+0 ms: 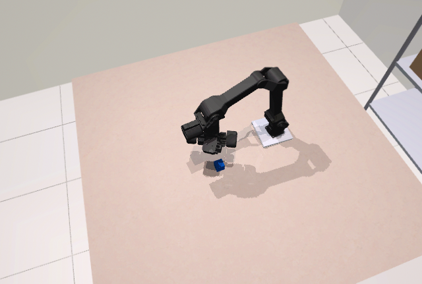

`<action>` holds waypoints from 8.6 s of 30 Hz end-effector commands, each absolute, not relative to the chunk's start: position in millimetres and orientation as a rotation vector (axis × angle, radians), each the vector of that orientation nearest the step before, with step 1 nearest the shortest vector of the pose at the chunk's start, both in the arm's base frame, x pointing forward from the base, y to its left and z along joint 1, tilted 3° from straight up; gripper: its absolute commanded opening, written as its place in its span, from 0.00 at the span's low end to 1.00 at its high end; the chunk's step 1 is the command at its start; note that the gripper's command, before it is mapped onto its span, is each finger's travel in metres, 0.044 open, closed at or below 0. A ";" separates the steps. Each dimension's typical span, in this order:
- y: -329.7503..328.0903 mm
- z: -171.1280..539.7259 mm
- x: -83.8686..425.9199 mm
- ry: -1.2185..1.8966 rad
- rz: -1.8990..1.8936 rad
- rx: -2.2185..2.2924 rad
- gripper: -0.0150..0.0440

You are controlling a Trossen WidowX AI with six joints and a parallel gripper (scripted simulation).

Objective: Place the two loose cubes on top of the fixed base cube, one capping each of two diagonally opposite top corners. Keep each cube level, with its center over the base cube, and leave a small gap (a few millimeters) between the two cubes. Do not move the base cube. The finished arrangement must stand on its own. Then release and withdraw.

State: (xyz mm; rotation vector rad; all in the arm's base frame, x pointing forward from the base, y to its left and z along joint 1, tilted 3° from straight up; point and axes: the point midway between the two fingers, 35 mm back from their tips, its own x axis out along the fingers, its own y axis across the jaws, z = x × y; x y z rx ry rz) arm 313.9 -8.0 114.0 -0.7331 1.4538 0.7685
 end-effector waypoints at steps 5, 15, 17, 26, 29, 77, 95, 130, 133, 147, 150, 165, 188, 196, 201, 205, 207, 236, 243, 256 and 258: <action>11.7 104.5 302.3 1.490 0.652 -0.615 0.43; 24.8 96.9 292.7 1.515 0.570 -0.532 0.43; 24.8 96.9 292.7 1.515 0.570 -0.532 0.43; 24.8 92.2 292.9 1.515 0.569 -0.531 0.43; 24.8 86.3 293.0 1.515 0.568 -0.530 0.43; 23.7 83.3 292.6 1.518 0.565 -0.536 0.60; -20.7 106.3 292.6 1.519 0.556 -0.532 0.70; -164.4 78.4 234.5 1.533 0.534 -0.521 0.70; -164.5 69.5 234.3 1.533 0.534 -0.521 0.70; -164.7 48.3 234.0 1.533 0.534 -0.521 0.70; -164.6 43.4 233.8 1.533 0.534 -0.521 0.70; -164.3 31.3 233.0 1.533 0.534 -0.521 0.44; -167.4 88.4 239.5 1.532 0.534 -0.521 0.43; -166.4 113.9 238.8 1.532 0.534 -0.521 0.43; -165.1 130.0 237.4 1.532 0.534 -0.521 0.43; -163.9 140.7 235.9 1.533 0.534 -0.521 0.43; -163.6 141.2 236.0 1.532 0.534 -0.521 0.43; -98.9 136.7 281.7 1.506 0.578 -0.570 0.43; -82.0 135.8 290.5 1.504 0.579 -0.569 0.43; -52.1 134.6 303.6 1.506 0.568 -0.552 0.43; -47.5 134.4 305.3 1.506 0.566 -0.548 0.43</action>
